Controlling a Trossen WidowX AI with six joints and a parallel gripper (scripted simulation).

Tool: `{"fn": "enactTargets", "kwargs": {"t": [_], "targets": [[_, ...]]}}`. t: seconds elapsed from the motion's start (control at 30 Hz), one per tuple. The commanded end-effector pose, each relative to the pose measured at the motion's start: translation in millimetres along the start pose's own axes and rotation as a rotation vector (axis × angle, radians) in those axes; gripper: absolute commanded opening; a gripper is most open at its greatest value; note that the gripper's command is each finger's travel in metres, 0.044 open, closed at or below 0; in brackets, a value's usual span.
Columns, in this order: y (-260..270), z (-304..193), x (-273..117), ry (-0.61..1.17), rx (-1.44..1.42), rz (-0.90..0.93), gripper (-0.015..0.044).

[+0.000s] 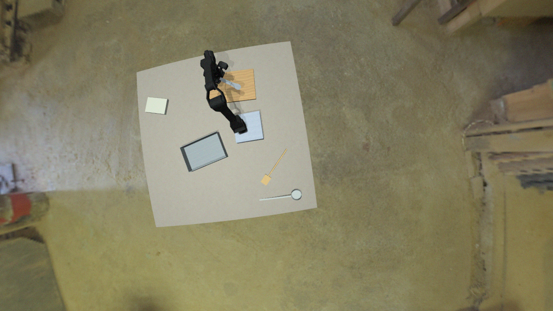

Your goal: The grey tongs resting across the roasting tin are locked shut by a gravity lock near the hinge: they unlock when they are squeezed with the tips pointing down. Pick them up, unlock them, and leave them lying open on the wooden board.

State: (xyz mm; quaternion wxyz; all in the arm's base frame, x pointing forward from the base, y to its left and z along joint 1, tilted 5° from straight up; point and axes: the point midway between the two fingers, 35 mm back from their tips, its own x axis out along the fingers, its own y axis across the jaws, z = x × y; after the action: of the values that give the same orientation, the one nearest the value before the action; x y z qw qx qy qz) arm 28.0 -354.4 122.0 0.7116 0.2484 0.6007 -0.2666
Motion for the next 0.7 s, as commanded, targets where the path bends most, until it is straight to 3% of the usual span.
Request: {"fn": "enactTargets", "kwargs": {"t": [0.0,0.67], "targets": [[-2.6,-0.2,-1.9,-0.099,0.029,0.009,-0.0150],[-15.5,-2.6,-27.4,-0.694,0.101,0.035,-0.0150]]}}
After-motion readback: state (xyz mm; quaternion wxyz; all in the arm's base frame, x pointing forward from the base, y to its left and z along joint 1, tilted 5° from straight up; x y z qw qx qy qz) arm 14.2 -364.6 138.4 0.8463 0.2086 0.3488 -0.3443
